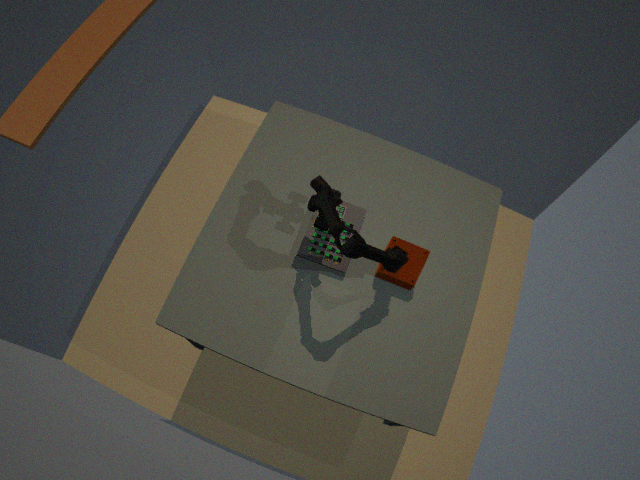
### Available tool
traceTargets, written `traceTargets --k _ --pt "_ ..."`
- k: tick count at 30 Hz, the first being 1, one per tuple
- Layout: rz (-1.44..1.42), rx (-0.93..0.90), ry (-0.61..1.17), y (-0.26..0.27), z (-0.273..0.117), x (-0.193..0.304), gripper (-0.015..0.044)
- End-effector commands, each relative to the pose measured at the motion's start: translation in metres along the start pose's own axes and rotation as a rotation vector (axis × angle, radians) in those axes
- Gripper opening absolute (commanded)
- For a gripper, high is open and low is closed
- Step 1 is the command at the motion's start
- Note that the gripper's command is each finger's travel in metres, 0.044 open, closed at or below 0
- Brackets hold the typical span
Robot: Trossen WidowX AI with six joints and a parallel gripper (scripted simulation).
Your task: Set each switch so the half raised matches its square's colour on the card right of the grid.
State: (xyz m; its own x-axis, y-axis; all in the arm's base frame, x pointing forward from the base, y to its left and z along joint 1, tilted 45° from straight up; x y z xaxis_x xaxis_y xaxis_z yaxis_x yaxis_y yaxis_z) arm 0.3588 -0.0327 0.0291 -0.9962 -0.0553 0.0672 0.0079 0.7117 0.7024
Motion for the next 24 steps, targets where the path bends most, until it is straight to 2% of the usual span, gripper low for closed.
traceTargets --k 1,4,12,18,21,24 --pt "-0.007 0.003 0.011 0.002 -0.015 0.0 0.0" --pt "-0.007 0.003 0.011 0.007 -0.016 0.005 0.0" --pt "-0.003 0.0 0.015 0.055 -0.015 0.073 0.0" --pt "-0.003 0.0 0.017 0.056 -0.012 0.074 0.0" --pt "-0.004 0.003 0.039 0.056 0.018 0.072 0.0" --pt "-0.004 0.004 0.041 0.057 0.02 0.072 0.0"
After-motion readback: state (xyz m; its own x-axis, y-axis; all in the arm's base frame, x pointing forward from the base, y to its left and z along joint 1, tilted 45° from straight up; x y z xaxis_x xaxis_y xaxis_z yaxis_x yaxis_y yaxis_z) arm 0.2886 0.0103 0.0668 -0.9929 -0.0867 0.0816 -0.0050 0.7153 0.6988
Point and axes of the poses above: the point midway between the two fingers, 35 mm back from their tips, its own z axis out along the fingers, its own y axis across the jaws, x = y × z, the point moved 10 cm from there along -z, back along the fingers, and after that the axes turned 12 degrees about z, right-handed, at the moved point
